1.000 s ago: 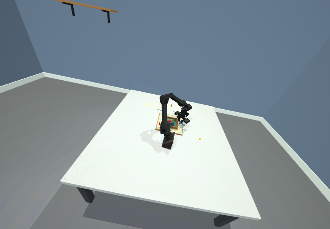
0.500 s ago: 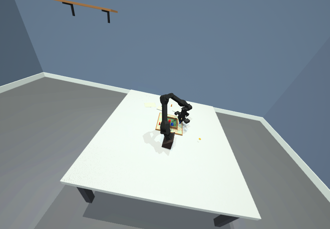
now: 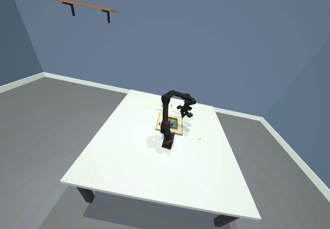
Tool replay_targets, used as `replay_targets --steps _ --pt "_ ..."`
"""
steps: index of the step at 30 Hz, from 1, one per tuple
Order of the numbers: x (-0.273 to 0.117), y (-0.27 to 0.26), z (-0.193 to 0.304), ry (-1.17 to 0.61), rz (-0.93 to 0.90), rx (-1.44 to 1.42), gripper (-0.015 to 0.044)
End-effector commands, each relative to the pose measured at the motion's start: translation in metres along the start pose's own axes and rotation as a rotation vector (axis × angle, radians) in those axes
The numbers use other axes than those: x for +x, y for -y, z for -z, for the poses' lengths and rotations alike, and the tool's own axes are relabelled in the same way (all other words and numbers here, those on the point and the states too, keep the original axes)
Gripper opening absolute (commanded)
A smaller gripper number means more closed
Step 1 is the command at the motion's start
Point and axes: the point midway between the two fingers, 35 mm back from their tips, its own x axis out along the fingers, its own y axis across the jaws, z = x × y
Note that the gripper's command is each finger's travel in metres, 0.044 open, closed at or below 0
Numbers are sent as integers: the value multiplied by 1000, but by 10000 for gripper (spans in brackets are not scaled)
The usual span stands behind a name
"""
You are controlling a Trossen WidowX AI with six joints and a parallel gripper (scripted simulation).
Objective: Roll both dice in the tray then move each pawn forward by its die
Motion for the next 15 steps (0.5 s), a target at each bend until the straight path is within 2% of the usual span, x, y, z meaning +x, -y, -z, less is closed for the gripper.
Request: replay_targets --steps 1,4,8,15 --pt "-26 0 2 5 6 -11 0" --pt "-40 0 4 4 5 -11 0" --pt "-40 0 4 4 5 -11 0" --pt "4 -20 -16 7 5 -12 0"
